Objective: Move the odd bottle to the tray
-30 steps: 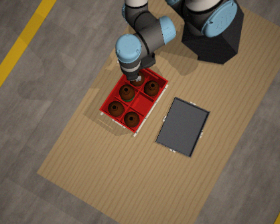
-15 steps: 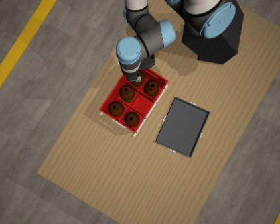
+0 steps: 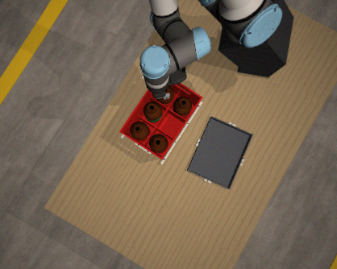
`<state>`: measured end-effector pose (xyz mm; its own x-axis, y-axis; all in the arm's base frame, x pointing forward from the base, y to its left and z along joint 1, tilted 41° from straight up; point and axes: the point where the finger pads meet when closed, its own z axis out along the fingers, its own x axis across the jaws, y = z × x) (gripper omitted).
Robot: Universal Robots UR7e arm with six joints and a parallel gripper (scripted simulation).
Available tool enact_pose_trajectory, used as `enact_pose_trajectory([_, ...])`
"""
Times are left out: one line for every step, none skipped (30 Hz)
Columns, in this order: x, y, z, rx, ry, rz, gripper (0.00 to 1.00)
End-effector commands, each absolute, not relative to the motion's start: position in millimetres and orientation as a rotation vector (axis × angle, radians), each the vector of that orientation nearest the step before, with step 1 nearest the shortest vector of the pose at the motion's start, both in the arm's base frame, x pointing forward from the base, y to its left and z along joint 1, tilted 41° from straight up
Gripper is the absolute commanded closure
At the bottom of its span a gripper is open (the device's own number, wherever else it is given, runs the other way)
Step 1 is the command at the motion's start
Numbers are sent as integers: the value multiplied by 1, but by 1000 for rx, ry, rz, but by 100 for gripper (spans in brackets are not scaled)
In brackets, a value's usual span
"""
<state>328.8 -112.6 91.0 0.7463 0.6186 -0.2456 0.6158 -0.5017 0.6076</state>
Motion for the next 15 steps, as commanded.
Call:
enact_pose_trajectory([330, -114, 89, 2244, 922, 7, 0])
enact_pose_trajectory([330, -114, 89, 2244, 922, 7, 0])
enact_pose_trajectory([330, -114, 89, 2244, 922, 7, 0])
enact_pose_trajectory([330, -115, 89, 2244, 922, 7, 0])
enact_pose_trajectory([330, -115, 89, 2244, 922, 7, 0])
enact_pose_trajectory([330, -115, 88, 2244, 922, 7, 0])
enact_pose_trajectory([330, -115, 88, 2244, 922, 7, 0])
enact_pose_trajectory([330, -115, 88, 2244, 922, 7, 0])
enact_pose_trajectory([330, -115, 88, 2244, 922, 7, 0])
enact_pose_trajectory([330, -115, 88, 2244, 922, 7, 0])
enact_pose_trajectory([330, -115, 88, 2244, 922, 7, 0])
enact_pose_trajectory([330, -115, 88, 2244, 922, 7, 0])
enact_pose_trajectory([330, -115, 88, 2244, 922, 7, 0])
enact_pose_trajectory([330, -115, 88, 2244, 922, 7, 0])
enact_pose_trajectory([330, -115, 88, 2244, 922, 7, 0])
